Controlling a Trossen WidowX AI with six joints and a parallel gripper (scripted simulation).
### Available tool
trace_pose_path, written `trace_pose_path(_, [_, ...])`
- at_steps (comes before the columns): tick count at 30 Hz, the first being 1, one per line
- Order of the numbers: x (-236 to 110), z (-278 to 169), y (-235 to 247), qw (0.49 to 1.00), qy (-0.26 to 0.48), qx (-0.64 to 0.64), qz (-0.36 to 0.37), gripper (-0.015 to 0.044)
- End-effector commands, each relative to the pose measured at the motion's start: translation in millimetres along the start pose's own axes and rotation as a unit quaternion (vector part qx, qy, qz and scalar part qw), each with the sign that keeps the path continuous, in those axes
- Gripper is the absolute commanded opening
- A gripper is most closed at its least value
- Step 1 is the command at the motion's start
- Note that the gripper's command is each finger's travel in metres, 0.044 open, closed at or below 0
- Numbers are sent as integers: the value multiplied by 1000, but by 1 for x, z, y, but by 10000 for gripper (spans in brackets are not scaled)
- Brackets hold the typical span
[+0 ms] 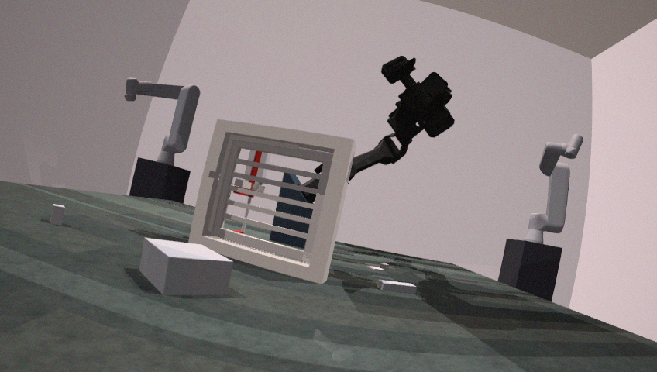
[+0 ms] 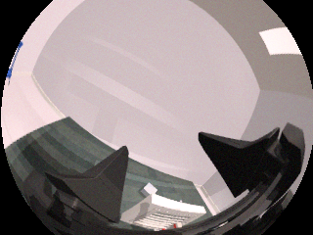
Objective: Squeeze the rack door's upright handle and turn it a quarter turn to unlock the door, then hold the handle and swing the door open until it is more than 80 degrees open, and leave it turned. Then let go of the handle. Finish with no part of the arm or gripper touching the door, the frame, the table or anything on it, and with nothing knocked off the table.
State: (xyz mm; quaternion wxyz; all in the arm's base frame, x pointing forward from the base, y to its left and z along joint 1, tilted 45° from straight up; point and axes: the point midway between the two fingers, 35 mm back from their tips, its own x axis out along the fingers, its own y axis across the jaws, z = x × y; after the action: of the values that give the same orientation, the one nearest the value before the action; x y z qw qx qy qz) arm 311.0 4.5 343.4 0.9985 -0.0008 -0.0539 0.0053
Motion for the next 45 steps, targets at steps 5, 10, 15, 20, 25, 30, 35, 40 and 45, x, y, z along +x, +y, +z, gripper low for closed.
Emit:
trace_pose_path(5, [7, -10, -5, 1000, 27, -4, -3, 296])
trace_pose_path(10, [22, -34, -17, 996, 91, -11, -9, 296])
trace_pose_path(15, [34, -60, -26, 987, 158, -26, -6, 296])
trace_pose_path(20, [42, -85, -35, 974, 223, -36, 0, 296])
trace_pose_path(25, [48, -110, -44, 958, 286, -37, 10, 296])
trace_pose_path(30, [50, -134, -53, 938, 346, -33, 21, 296])
trace_pose_path(35, [49, -157, -61, 914, 403, -26, 37, 296])
trace_pose_path(40, [45, -178, -69, 888, 456, -13, 54, 296])
trace_pose_path(45, [40, -198, -76, 860, 504, 5, 73, 296])
